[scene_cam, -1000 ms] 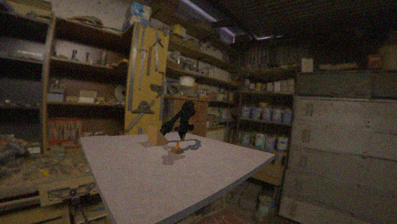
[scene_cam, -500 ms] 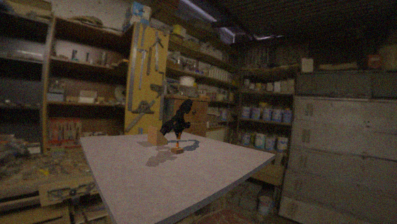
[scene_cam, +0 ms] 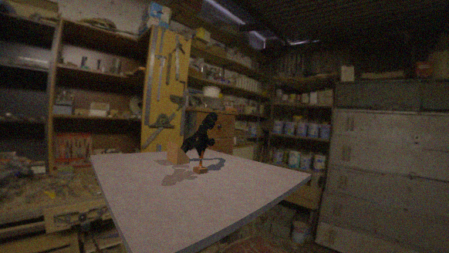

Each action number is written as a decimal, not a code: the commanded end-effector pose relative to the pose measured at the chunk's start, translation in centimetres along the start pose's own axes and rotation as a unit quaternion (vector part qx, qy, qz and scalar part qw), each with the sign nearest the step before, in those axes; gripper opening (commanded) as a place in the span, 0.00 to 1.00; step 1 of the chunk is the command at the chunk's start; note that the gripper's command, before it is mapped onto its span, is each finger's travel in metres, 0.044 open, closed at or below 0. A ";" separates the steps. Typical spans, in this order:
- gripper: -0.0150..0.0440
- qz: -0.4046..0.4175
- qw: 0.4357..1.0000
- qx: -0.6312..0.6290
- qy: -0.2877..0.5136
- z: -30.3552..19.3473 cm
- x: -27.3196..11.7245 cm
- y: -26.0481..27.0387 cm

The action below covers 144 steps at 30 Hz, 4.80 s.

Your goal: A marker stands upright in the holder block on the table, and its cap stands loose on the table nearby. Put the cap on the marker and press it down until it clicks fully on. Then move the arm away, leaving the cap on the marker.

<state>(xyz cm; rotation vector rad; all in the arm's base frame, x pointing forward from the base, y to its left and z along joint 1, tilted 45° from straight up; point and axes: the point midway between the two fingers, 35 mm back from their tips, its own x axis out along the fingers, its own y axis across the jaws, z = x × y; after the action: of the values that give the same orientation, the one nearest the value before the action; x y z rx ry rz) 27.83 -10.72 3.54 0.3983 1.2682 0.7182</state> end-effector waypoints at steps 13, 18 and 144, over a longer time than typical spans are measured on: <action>0.25 0.002 1.000 0.003 0.001 0.0 2.7 0.0; 0.25 0.002 1.000 0.003 0.001 0.0 3.5 0.0; 0.43 -0.002 0.983 0.181 0.000 -0.4 -6.9 -0.2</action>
<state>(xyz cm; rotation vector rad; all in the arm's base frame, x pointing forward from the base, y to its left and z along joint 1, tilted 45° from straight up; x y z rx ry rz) 26.73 -15.53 8.19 0.6996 1.3948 0.4732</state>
